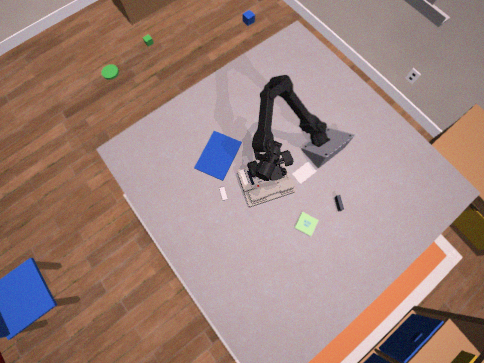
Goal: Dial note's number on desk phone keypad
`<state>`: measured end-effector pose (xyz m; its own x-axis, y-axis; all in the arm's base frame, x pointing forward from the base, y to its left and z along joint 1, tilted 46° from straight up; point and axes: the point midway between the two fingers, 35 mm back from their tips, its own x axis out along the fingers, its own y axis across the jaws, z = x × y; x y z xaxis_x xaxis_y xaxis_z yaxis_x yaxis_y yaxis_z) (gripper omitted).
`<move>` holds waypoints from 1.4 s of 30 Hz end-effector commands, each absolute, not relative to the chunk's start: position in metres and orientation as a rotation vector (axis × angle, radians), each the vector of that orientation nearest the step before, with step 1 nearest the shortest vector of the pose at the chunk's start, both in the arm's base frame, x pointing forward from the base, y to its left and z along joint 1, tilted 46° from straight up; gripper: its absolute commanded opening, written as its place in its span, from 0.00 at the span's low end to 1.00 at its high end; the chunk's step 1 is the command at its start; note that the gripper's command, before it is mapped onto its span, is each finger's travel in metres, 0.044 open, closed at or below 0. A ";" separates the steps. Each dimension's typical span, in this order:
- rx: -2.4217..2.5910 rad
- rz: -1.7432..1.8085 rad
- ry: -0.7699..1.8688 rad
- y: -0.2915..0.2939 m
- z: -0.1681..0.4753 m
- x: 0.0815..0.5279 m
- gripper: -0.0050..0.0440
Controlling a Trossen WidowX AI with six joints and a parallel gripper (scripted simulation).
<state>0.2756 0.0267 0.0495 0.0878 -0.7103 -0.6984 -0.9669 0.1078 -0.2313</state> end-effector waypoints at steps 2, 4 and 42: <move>-1.653 0.458 1.682 0.030 0.052 0.274 0.00; -1.651 0.457 1.683 0.031 0.050 0.263 0.00; -1.652 0.458 1.682 0.011 0.030 0.264 0.00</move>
